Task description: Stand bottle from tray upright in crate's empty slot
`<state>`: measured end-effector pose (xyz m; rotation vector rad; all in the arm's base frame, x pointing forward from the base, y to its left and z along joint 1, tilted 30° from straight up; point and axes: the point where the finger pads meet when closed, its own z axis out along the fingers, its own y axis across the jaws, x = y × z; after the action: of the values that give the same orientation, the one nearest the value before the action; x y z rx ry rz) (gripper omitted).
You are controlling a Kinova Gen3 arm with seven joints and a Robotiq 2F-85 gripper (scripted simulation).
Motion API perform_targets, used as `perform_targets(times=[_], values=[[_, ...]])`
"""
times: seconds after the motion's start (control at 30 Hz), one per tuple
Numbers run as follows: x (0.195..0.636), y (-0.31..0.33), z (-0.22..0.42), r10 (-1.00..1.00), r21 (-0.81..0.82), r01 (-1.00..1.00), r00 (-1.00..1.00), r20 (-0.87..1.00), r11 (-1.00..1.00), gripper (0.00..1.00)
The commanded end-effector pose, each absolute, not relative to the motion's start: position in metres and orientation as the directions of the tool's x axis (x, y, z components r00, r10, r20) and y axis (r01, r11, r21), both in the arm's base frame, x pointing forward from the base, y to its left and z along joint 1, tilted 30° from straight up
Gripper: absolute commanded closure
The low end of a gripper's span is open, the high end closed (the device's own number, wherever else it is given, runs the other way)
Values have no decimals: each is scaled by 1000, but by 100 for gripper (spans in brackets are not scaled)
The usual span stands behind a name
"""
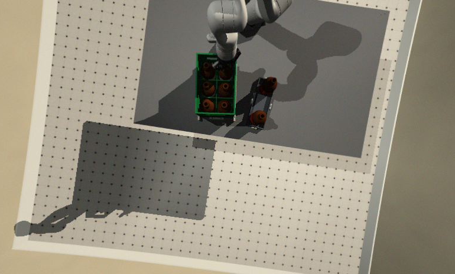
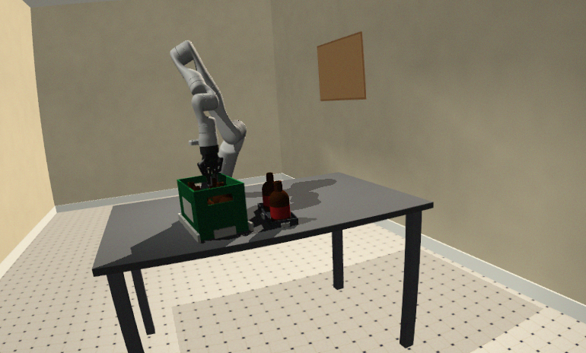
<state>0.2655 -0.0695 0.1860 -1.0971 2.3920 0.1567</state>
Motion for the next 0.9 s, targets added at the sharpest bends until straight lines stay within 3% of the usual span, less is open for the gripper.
perform_targets(times=[0.0, 0.77, 0.8, 0.87], values=[[266, -70, 186, -679, -101, -736, -550, -486, 669, 100], [266, -70, 186, -679, -101, -736, -550, -486, 669, 100], [266, -70, 186, -679, -101, -736, -550, -486, 669, 36], [266, -70, 186, -679, -101, -736, -550, -486, 669, 36]])
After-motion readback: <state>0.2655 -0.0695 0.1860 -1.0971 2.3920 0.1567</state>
